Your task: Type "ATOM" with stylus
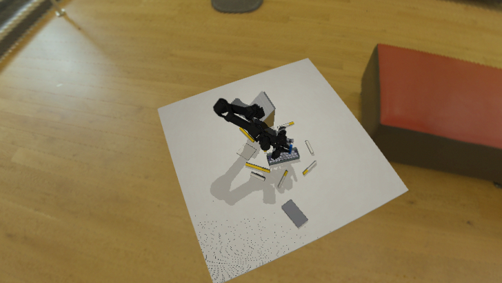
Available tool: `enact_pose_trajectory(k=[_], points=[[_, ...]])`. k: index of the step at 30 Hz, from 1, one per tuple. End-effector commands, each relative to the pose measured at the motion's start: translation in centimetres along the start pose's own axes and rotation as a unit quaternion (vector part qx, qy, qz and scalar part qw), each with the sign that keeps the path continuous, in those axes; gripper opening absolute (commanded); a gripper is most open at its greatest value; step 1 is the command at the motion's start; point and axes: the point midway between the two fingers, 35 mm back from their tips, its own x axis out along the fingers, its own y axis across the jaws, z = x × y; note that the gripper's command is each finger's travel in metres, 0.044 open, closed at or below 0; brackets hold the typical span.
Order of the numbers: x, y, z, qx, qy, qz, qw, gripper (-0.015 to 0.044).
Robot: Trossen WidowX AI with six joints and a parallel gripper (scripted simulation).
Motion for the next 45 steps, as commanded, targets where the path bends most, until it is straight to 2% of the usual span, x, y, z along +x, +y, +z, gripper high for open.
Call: enact_pose_trajectory(k=[1, 9, 27, 30, 45], points=[[-0.3, 0.5, 0.0, 0.001, 0.000, -0.001, 1.000, 0.0000], [-1.5, 3.4, -0.4, 0.002, 0.000, -0.002, 1.000, 0.0000], [-0.6, 3.5, -2.2, 0.002, 0.000, -0.002, 1.000, 0.0000], [-0.5, 3.5, -2.3, 0.002, 0.000, -0.002, 1.000, 0.0079], [-0.2, 3.5, -2.8, 0.002, 0.000, -0.002, 1.000, 0.0081]])
